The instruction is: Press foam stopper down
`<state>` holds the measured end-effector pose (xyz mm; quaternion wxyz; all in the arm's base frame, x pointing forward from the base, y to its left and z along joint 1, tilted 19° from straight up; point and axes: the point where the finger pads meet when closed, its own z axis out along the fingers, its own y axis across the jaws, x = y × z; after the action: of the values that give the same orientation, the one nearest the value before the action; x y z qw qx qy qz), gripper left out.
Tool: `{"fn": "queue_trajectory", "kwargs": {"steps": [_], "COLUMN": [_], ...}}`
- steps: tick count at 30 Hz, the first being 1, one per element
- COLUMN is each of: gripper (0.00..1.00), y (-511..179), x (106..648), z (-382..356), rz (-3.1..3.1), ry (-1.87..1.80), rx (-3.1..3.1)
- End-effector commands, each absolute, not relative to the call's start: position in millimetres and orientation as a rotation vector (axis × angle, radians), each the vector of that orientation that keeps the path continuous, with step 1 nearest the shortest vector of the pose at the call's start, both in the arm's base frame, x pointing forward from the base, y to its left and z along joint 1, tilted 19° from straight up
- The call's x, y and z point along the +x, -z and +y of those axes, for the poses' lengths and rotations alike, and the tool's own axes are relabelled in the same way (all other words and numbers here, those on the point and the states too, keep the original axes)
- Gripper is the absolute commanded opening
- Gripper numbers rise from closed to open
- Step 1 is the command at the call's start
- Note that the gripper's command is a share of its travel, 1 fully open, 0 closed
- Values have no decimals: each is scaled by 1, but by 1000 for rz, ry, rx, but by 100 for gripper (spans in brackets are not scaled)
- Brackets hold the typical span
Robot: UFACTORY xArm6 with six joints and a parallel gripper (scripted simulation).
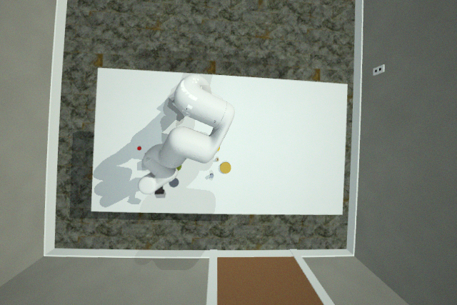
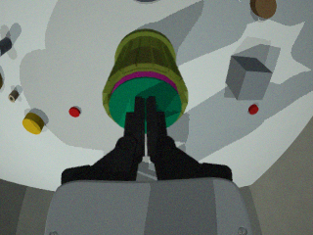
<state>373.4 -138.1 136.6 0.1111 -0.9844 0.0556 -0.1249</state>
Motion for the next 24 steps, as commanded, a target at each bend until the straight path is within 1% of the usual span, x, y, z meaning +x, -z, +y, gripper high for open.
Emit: {"fn": "queue_trajectory", "kwargs": {"steps": [1,24], "gripper": [0,0], "y": [-135,-126], "x": [375,378], "z": [-138,-136], "rz": [163,163], "ry": [371,371], "rx": [-2892,-2892]}}
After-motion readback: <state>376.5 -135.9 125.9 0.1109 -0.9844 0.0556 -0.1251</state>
